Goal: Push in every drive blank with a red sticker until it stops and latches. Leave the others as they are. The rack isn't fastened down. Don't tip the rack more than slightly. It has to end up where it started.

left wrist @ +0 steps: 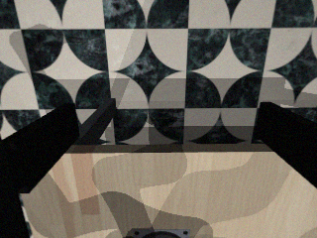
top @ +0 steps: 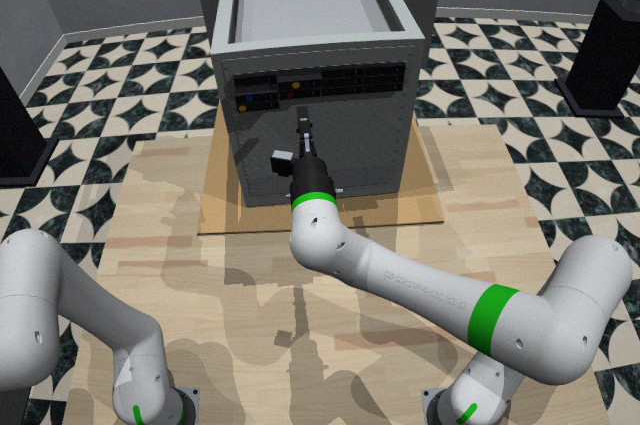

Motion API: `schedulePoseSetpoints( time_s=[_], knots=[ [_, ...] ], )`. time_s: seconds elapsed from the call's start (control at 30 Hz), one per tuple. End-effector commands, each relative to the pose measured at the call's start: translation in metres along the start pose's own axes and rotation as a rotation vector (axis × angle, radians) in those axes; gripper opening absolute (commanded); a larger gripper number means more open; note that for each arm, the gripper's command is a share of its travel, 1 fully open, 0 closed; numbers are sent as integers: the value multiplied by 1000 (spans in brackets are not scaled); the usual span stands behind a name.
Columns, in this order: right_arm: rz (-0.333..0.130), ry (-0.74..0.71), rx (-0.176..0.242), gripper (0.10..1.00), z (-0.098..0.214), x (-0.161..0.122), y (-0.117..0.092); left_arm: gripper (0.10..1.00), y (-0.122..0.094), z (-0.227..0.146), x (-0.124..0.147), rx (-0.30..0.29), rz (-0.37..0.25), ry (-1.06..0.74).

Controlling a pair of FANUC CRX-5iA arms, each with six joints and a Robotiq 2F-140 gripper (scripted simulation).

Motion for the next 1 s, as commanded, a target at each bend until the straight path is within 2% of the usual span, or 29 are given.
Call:
schedulePoseSetpoints(
  time_s=[0.0, 0.13, 0.27, 0.3, 0.97],
  knots=[
    [-1, 1, 1, 99, 1, 0, -7, 1000, -1, 0, 0, 0, 2, 0],
    [-1, 1, 1, 99, 1, 0, -19, 1000, -1, 0, 0, 0, 2, 0],
    [-1, 1, 1, 99, 1, 0, -22, 1000, -1, 0, 0, 0, 2, 0],
    [-1, 1, 1, 1000, 1, 0, -22, 1000, -1, 0, 0, 0, 2, 0],
    [-1, 1, 1, 1000, 1, 0, -22, 1000, -1, 0, 0, 0, 2, 0]
  ],
)
Point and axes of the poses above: on each arm, the point where the finger pads meet when closed, its own y axis out along the fingers, its own z axis across the jaws, x = y × z, the point moved 4 cm from there along -y, back along the fingers, and after that the axes turned 3 degrees about y, right-handed, at the moved point
